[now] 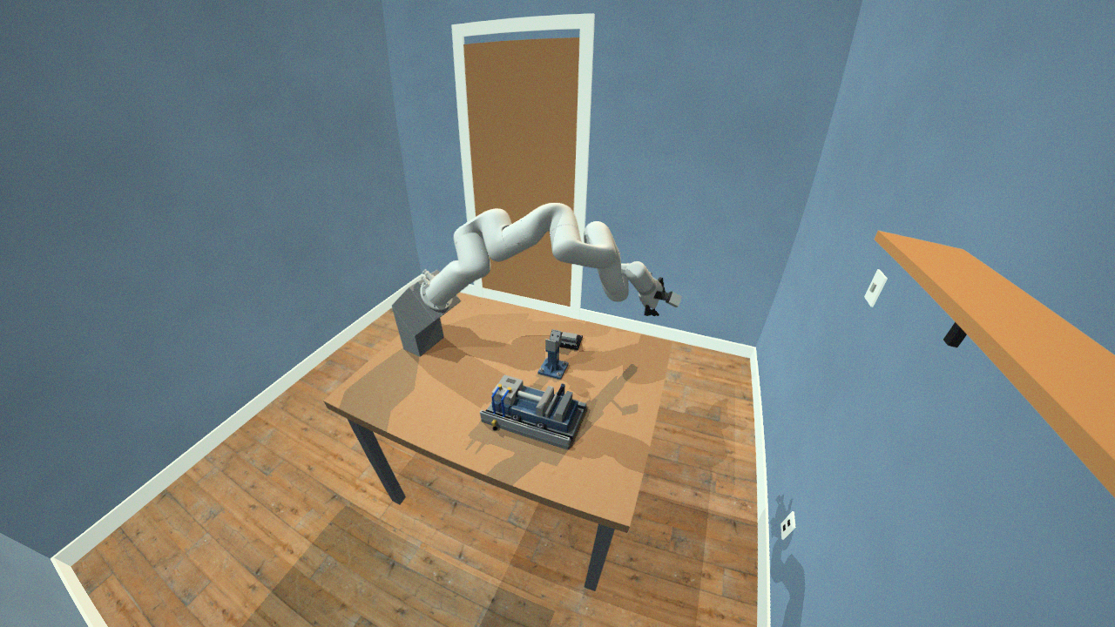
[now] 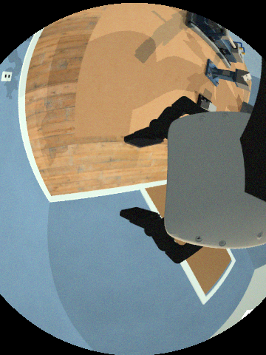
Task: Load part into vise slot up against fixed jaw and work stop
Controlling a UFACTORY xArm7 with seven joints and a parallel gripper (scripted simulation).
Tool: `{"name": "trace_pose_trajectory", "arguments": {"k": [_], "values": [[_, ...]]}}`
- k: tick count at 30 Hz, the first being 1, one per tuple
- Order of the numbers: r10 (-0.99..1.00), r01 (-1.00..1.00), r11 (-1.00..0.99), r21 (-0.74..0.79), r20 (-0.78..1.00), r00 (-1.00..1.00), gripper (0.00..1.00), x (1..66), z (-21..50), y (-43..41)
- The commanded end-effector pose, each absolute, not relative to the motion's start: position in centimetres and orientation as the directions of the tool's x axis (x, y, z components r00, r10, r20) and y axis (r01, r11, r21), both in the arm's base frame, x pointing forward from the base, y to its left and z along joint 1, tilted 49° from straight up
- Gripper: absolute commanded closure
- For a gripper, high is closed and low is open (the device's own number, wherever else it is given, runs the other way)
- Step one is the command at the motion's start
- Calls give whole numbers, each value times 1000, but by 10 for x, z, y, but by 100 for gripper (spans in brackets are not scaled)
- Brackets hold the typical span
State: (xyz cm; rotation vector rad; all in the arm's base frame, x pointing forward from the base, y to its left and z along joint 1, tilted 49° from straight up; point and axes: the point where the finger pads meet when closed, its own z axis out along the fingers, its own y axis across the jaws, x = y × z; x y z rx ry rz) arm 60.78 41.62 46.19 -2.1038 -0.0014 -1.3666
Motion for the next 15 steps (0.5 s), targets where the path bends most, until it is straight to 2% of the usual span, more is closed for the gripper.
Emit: {"name": "trace_pose_trajectory", "arguments": {"k": [1,5,7,11,14,15], "values": [[-172,379,-835,-399,844,508,0,579,445,426],[-23,438,-849,-296,848,529,0,552,427,431],[-23,438,-849,-296,848,529,0,552,427,431],[155,513,-841,-170,834,530,0,518,404,432],[179,523,-839,-152,830,528,0,514,401,432],[288,570,-819,-72,808,515,0,493,388,430]]}}
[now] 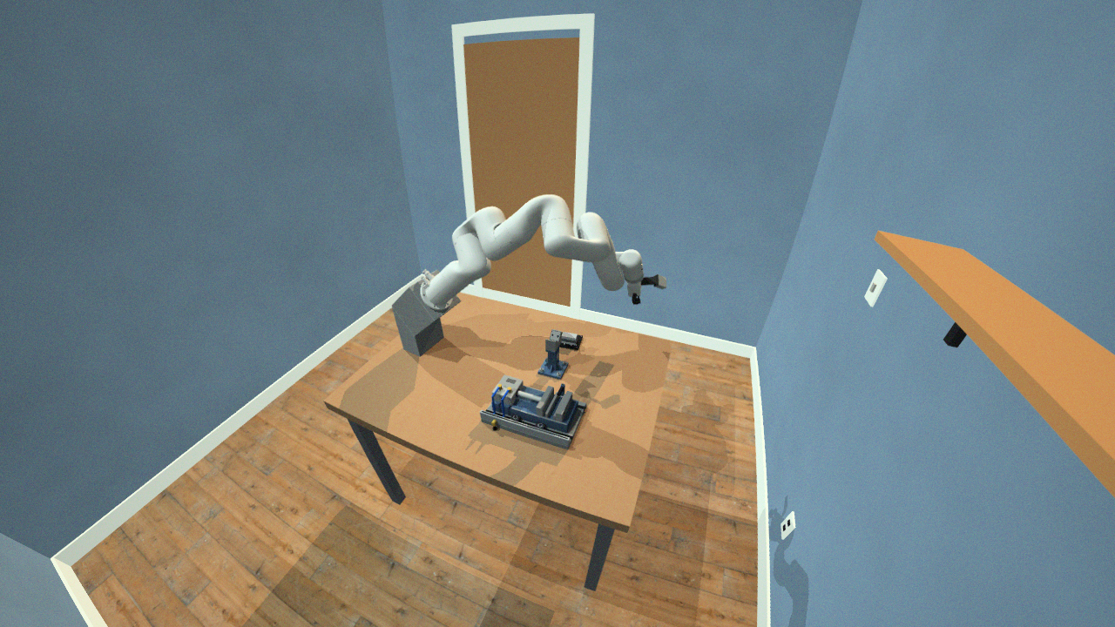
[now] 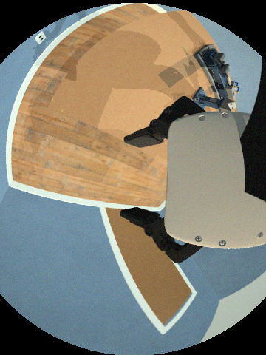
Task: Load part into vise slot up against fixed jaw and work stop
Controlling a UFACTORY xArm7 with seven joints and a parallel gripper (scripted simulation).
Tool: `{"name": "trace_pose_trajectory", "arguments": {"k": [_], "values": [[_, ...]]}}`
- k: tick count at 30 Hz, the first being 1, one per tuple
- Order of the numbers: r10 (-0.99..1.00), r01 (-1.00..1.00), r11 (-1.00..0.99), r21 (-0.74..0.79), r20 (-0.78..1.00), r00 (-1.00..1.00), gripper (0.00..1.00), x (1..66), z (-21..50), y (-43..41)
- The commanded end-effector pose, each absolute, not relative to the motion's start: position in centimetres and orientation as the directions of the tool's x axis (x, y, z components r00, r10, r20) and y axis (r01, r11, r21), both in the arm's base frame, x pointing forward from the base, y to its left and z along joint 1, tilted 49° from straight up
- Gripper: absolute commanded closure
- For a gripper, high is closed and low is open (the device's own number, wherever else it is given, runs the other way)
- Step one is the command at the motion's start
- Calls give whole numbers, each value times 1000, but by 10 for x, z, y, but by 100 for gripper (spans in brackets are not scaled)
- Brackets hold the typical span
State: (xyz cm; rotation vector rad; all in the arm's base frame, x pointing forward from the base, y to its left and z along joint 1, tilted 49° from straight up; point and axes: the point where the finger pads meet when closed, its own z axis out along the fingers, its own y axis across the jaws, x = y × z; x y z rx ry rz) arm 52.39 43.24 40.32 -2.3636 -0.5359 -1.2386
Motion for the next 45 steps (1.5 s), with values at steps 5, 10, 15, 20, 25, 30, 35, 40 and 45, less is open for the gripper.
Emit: {"name": "trace_pose_trajectory", "arguments": {"k": [5,10,15,20,25,30,35,40,45], "values": [[422,627,-779,32,766,485,0,467,371,424],[545,677,-724,133,712,443,0,442,355,414],[660,720,-653,235,642,389,0,419,339,402],[772,756,-557,343,549,320,0,395,323,384],[795,762,-533,367,526,304,0,390,320,379],[872,778,-435,454,427,238,0,373,308,360],[954,776,-273,569,262,144,0,352,294,329],[988,756,-150,637,133,84,0,341,288,304],[999,719,-17,695,-10,33,0,332,284,276]]}}
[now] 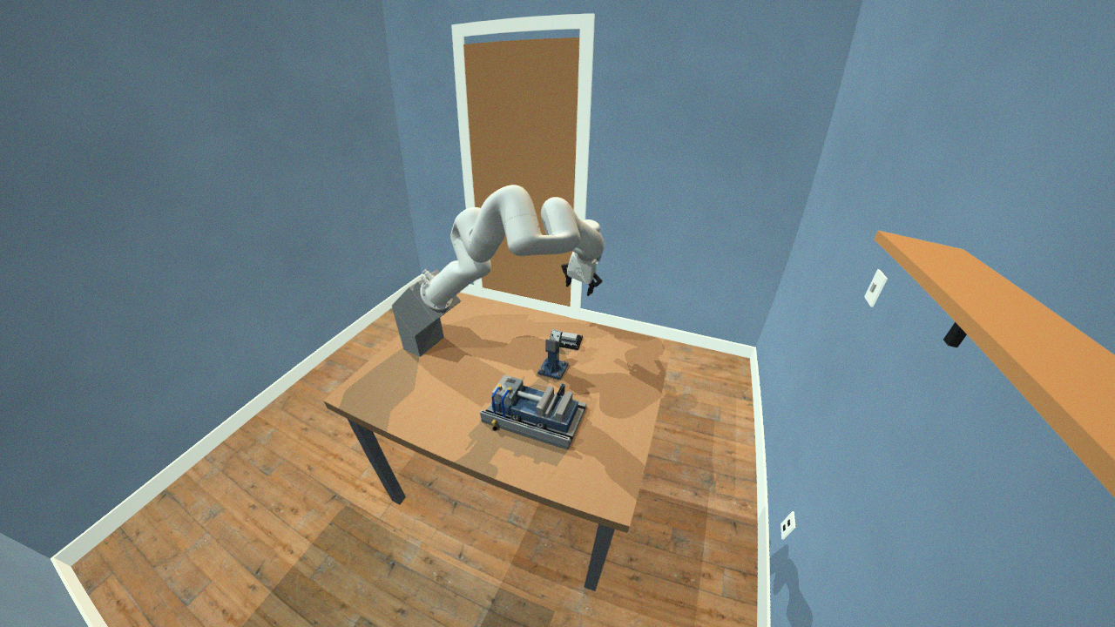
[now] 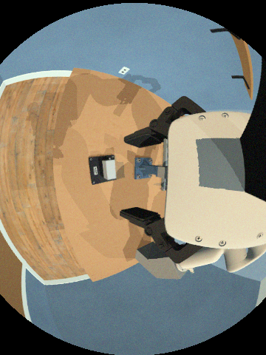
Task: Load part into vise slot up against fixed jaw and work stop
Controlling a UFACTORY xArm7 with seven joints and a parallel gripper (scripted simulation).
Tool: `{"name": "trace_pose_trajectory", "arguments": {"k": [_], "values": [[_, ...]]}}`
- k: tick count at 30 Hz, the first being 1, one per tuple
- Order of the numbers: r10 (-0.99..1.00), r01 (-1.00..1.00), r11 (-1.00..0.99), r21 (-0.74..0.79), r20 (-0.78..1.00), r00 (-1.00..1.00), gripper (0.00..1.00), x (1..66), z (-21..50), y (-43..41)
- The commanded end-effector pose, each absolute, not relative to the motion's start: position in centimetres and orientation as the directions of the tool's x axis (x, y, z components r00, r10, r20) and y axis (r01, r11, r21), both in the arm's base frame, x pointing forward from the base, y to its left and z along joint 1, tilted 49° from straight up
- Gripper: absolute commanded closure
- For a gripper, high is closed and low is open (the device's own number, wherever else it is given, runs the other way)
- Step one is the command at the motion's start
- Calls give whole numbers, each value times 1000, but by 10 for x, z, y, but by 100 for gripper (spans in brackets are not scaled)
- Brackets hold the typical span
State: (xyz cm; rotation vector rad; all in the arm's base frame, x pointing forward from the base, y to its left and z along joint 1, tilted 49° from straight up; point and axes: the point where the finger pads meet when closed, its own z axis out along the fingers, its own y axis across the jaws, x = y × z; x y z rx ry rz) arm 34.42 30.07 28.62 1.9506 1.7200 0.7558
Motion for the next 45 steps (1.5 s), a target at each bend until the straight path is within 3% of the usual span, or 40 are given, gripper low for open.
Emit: {"name": "trace_pose_trajectory", "arguments": {"k": [1,7,17,18,45], "values": [[999,717,-10,697,-18,31,0,332,284,275],[987,667,117,736,-158,0,0,326,284,248],[987,667,118,736,-159,0,0,326,284,247],[987,667,118,736,-159,0,11,326,284,247],[987,667,118,736,-159,0,11,326,284,247]]}}
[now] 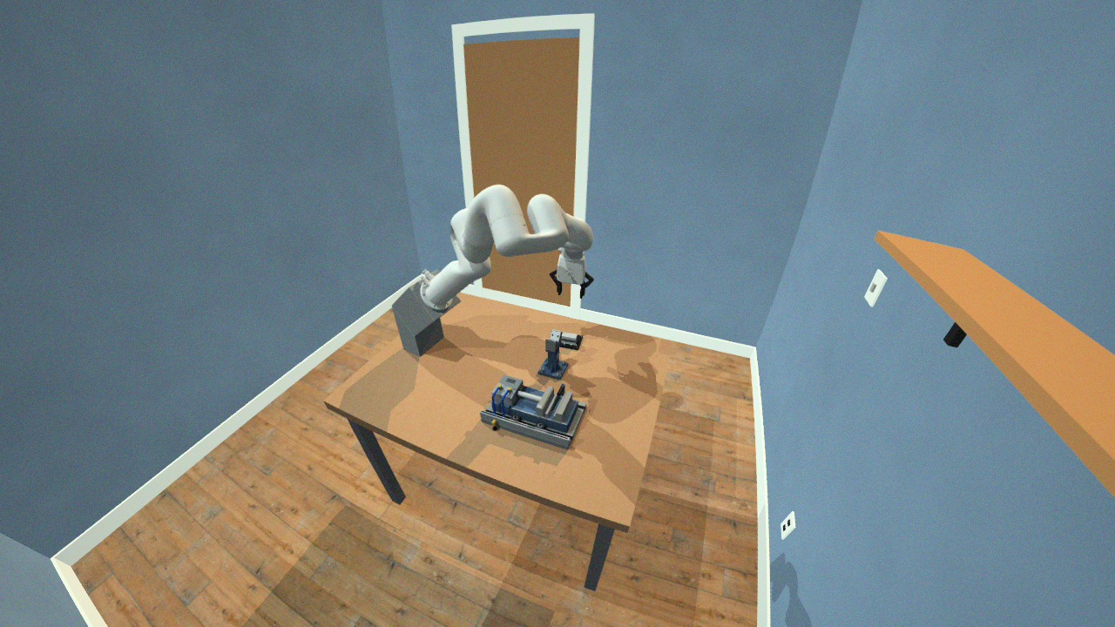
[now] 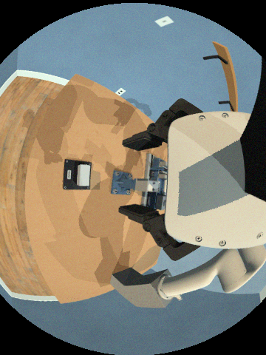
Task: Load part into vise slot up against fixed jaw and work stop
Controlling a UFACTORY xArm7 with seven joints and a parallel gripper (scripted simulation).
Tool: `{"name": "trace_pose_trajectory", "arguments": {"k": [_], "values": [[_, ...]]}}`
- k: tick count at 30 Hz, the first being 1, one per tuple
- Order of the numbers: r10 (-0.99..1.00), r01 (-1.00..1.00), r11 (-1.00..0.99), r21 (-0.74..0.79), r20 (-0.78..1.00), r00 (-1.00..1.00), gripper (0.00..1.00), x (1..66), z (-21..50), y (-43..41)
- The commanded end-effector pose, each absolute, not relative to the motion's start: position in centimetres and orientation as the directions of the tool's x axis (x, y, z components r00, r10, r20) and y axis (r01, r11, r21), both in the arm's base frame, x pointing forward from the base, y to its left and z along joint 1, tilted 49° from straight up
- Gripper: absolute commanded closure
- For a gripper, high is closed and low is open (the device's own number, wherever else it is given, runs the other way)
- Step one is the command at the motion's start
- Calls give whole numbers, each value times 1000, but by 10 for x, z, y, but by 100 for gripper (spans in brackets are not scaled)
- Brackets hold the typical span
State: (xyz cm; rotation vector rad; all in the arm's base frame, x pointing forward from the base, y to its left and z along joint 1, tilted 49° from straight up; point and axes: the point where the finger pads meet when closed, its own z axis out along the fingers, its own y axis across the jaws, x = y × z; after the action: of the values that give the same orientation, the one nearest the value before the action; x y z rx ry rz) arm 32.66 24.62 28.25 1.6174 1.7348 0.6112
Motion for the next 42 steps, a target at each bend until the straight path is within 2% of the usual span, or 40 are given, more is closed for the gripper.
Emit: {"name": "trace_pose_trajectory", "arguments": {"k": [1,42], "values": [[987,667,118,736,-159,0,11,326,284,247],[987,667,118,736,-158,0,11,338,273,246]]}}
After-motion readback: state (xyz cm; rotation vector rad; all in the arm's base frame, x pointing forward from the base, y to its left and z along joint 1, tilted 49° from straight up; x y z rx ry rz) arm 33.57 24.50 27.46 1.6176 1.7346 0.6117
